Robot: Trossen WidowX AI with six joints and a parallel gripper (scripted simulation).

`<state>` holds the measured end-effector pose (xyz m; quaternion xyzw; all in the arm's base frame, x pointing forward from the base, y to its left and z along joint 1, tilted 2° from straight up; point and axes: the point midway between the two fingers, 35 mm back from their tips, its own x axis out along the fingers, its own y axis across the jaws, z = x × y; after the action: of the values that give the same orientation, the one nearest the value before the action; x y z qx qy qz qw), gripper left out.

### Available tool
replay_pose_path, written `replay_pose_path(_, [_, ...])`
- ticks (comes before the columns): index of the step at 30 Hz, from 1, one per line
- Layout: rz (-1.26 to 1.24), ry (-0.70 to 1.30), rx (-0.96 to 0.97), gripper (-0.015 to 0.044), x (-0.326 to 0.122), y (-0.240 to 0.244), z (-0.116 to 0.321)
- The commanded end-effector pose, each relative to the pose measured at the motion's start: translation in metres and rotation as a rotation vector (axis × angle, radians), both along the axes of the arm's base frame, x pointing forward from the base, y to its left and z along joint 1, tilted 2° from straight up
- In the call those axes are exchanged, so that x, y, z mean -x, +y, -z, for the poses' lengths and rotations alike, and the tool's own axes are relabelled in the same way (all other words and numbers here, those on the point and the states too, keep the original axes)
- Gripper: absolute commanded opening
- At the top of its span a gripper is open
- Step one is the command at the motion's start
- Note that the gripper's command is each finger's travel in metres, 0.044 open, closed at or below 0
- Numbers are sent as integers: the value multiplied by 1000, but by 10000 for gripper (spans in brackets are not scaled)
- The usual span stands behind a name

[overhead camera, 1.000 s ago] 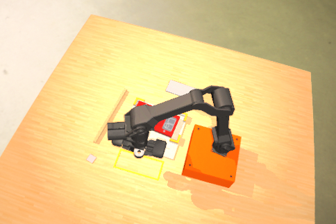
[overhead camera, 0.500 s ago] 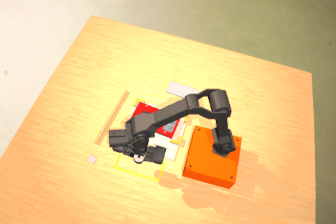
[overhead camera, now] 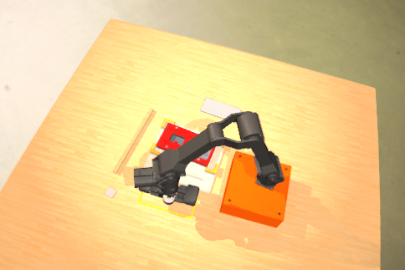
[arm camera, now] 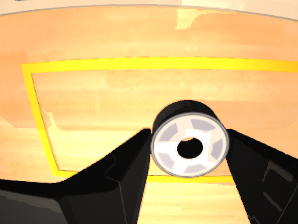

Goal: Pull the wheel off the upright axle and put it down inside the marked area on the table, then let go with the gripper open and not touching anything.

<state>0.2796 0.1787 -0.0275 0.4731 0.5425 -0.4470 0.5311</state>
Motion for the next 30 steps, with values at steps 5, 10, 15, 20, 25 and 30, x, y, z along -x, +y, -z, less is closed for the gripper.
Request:
replay_pose_path(5, [0,4,3,236,1,-1,1])
replay_pose_path(10, [1,-1,0,300,0,0,-17])
replay_pose_path(15, [4,-13,-4,300,1,-2,-58])
replay_pose_path(20, [3,-16,-10,352,4,-4,-58])
replay_pose_path(25, [3,-13,-6,440,34,-24,-82])
replay_pose_path(30, [4,-9,-2,440,68,-45,-99])
